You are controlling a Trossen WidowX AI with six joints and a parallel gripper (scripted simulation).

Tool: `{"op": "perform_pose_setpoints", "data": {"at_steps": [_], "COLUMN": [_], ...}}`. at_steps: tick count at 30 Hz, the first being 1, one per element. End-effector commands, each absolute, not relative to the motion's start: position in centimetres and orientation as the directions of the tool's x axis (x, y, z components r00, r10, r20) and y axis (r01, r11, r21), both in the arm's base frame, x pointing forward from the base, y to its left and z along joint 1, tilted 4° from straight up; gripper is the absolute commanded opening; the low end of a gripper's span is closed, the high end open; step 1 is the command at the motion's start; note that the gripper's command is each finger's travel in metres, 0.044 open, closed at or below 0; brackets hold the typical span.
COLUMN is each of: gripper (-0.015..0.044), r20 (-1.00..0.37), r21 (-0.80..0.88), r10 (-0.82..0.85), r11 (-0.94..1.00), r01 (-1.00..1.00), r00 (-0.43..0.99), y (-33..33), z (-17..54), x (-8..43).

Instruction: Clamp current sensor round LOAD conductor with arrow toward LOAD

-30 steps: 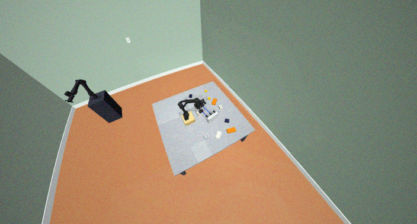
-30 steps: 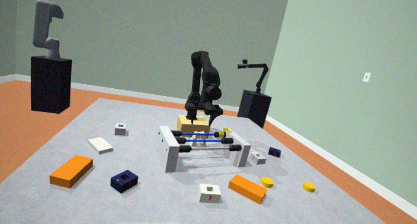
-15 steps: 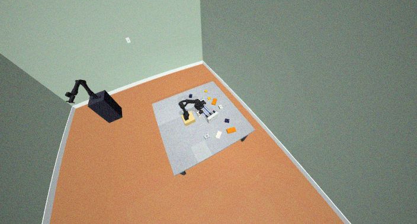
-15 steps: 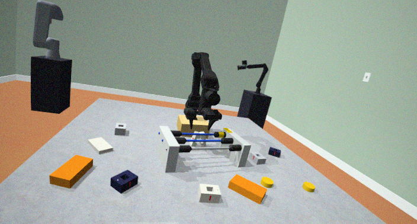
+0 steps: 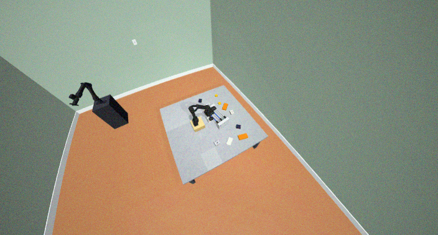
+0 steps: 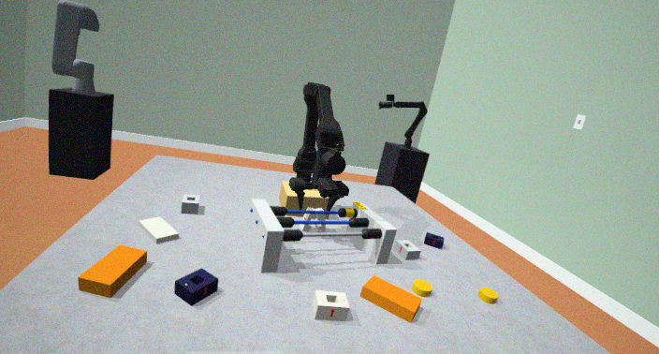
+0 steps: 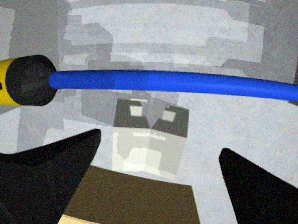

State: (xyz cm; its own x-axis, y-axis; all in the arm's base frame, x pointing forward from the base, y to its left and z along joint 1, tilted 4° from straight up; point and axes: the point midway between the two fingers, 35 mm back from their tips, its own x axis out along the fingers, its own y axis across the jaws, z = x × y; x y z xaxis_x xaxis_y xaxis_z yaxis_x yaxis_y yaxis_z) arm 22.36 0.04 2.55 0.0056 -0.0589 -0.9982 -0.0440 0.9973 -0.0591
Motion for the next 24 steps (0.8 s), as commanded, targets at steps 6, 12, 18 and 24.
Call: {"op": "perform_pose_setpoints", "data": {"at_steps": [6,12,18,24], "gripper": [0.0387,0.0328,0.0288,0.0248], "r20": [-0.998,-0.998,-0.998,-0.998], "r21": [-0.059,-0.059,-0.059,-0.059], "r10": [-0.059,-0.059,-0.059,-0.059], "r11": [0.997,0.997,0.997,0.997], "r01": [-0.044,-0.044,-0.044,-0.044], "r00": [0.003,0.003,0.003,0.003], "y": [0.0,0.0,0.0,0.0], "z": [2.02,2.02,2.02,2.02], "x": [22.24,22.24,22.24,22.24]}}
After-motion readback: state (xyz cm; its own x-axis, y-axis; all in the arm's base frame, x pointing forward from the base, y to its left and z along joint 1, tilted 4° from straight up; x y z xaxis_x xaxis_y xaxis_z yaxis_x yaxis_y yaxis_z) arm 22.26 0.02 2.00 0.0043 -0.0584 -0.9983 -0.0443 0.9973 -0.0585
